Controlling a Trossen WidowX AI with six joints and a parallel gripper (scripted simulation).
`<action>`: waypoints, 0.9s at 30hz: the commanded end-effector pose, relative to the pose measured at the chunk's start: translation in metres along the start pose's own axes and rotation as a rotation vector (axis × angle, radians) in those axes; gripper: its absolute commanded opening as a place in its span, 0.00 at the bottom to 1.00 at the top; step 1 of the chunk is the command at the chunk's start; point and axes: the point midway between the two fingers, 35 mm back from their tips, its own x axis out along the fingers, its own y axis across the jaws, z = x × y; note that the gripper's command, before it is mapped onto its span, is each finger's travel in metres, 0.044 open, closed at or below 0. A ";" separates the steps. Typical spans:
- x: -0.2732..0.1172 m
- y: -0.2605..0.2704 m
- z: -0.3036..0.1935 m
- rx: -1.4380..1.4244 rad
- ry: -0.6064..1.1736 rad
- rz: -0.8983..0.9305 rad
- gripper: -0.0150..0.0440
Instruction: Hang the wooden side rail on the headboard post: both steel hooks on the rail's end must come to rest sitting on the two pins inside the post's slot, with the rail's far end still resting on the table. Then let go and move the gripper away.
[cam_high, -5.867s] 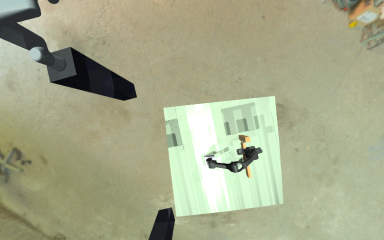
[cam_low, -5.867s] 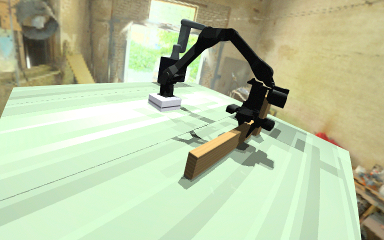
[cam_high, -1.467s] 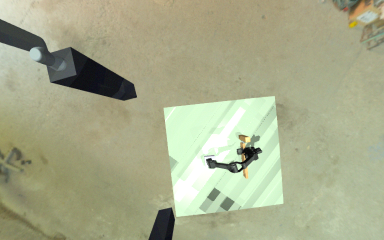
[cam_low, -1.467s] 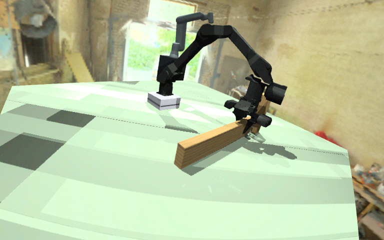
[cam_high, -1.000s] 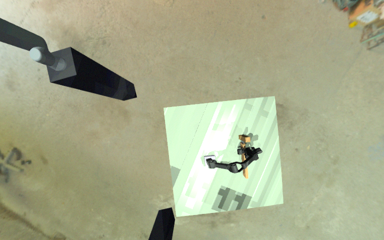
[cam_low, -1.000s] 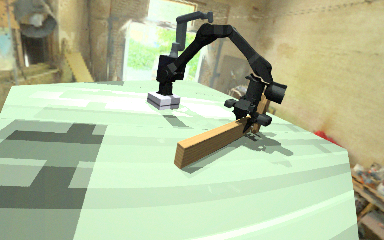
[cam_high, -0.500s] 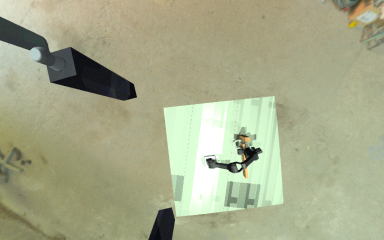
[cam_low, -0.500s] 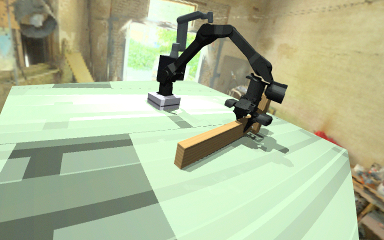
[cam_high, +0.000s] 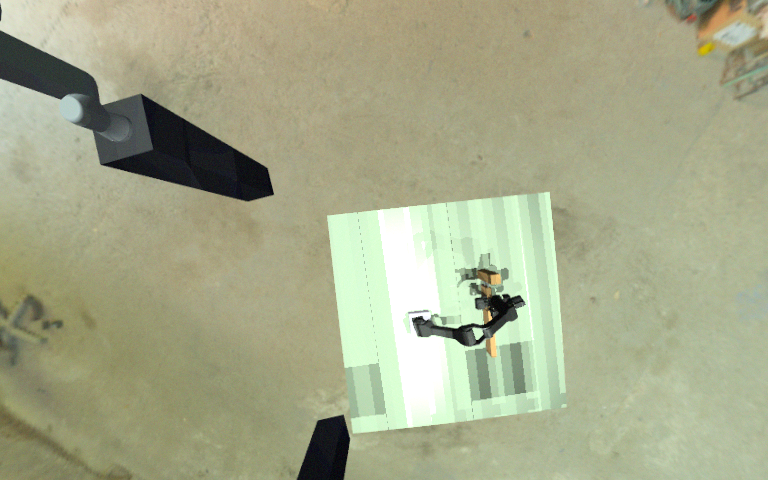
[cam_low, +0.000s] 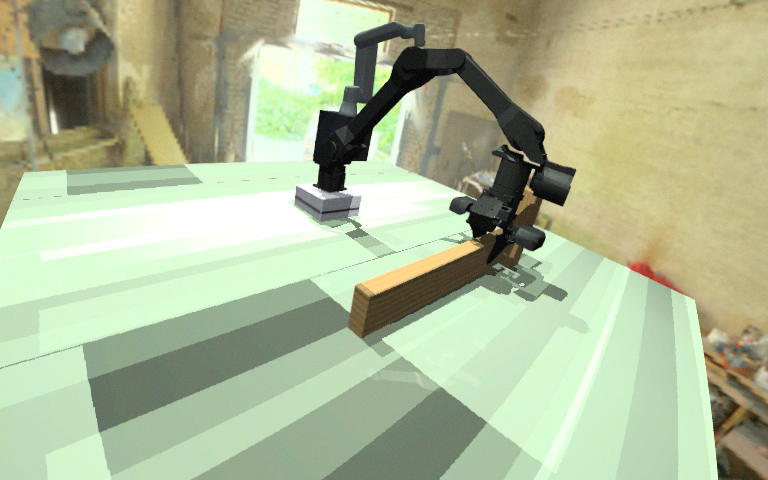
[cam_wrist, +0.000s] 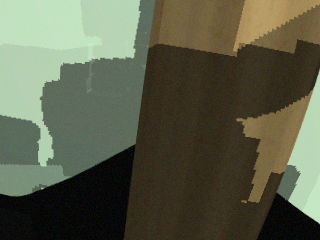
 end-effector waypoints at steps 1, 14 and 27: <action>-0.007 0.002 0.000 0.007 0.000 0.016 0.25; -0.009 0.002 0.000 0.007 0.000 0.016 0.25; -0.011 0.002 0.000 0.007 0.000 0.016 0.25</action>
